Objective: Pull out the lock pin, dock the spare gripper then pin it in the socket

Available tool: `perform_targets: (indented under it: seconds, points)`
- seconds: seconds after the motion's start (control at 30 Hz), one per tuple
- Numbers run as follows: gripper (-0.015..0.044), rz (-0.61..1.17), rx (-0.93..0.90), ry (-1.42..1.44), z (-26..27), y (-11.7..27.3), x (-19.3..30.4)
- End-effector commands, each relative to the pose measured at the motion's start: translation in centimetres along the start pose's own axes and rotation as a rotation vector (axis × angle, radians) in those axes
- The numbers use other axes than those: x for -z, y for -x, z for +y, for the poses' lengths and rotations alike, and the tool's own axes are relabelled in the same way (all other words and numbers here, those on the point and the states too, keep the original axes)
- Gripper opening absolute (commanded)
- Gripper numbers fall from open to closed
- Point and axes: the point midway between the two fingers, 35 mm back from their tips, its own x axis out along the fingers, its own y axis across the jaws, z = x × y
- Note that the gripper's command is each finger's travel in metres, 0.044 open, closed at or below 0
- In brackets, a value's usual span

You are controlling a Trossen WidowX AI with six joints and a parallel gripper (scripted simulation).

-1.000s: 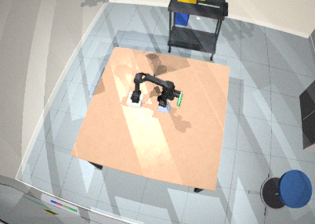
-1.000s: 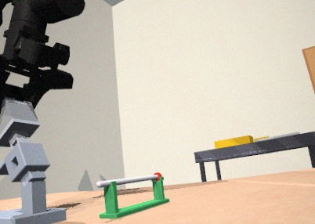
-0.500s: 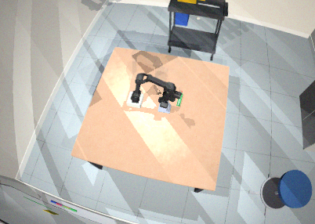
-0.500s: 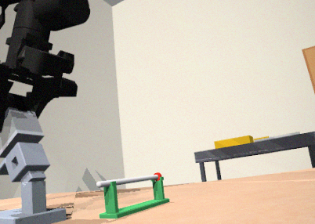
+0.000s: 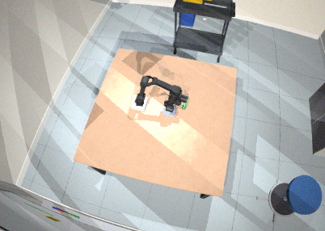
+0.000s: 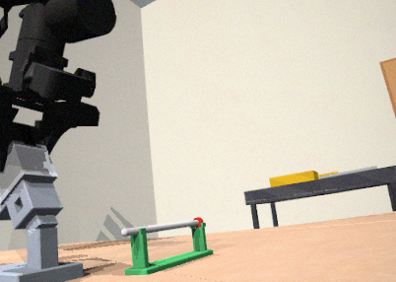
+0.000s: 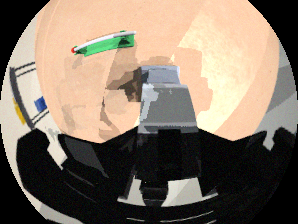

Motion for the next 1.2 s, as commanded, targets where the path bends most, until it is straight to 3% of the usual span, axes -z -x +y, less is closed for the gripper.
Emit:
perform_targets:
  seconds: [0.0,0.1,0.67,1.17]
  points:
    - [0.0,-0.001,0.0,0.0,0.0,0.0,0.0]
    - [0.0,-0.001,0.0,0.0,0.0,0.0,0.0]
    - [0.044,-0.001,0.0,0.0,0.0,0.0,0.0]
    - [0.044,0.021,-0.001,-0.001,0.0,1.7,2.1]
